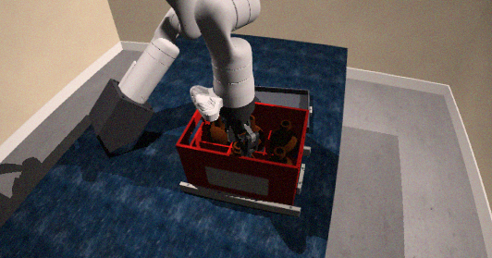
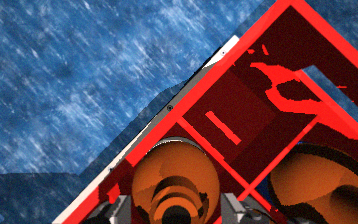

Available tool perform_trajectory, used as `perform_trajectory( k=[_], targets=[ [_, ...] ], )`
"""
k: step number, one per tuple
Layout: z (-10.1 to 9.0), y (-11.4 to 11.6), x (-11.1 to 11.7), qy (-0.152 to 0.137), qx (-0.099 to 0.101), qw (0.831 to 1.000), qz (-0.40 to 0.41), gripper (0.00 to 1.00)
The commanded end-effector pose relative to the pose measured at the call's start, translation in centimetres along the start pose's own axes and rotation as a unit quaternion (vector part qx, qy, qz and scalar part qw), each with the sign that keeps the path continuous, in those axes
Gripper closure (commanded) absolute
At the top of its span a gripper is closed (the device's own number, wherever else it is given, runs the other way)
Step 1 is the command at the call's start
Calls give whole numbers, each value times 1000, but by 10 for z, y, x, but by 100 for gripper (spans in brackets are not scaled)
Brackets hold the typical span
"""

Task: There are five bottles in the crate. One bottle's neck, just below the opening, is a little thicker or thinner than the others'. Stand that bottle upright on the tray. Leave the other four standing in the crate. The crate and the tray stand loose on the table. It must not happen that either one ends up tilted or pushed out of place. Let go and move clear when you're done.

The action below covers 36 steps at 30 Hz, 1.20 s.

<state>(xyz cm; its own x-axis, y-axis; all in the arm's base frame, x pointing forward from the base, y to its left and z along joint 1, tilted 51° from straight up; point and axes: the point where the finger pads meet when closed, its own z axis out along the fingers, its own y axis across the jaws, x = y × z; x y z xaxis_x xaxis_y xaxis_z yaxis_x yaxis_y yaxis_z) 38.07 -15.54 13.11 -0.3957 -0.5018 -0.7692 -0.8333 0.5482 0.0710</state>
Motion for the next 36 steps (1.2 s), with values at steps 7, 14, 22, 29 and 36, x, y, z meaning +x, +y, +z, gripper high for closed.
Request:
perform_trajectory(
  k=[7, 14, 22, 29, 36],
  targets=[
    [4, 0, -1, 0, -1, 1000, -1, 36],
    [5, 0, -1, 0, -1, 1000, -1, 36],
    [5, 0, -1, 0, -1, 1000, -1, 36],
    [5, 0, -1, 0, -1, 1000, -1, 36],
    [5, 0, -1, 0, -1, 1000, -1, 36]
  ],
)
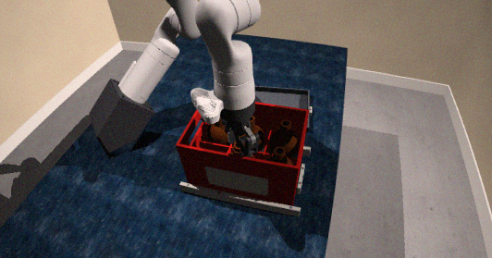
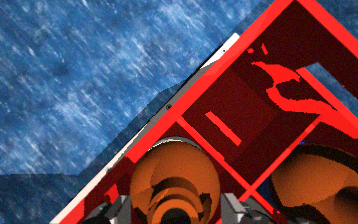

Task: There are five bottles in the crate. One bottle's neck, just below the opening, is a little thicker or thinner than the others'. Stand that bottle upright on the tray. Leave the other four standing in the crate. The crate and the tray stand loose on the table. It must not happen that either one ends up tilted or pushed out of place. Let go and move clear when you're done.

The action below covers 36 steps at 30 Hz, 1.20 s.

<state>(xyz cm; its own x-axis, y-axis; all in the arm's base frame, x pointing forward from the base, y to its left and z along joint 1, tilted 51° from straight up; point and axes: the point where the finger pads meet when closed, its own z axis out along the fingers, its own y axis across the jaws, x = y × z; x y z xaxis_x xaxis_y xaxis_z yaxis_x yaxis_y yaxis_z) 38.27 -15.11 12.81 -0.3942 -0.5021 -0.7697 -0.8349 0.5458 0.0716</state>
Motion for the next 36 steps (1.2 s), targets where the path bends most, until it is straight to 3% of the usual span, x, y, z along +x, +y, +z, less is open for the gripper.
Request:
perform_trajectory(
  k=[1, 15, 16, 36],
  targets=[
    [-1, 0, 0, 0, 1, 1000, 0, 36],
    [-1, 0, 0, 0, 1, 1000, 0, 36],
    [-1, 0, 0, 0, 1, 1000, 0, 100],
    [-1, 0, 0, 0, 1, 1000, 0, 100]
  ],
)
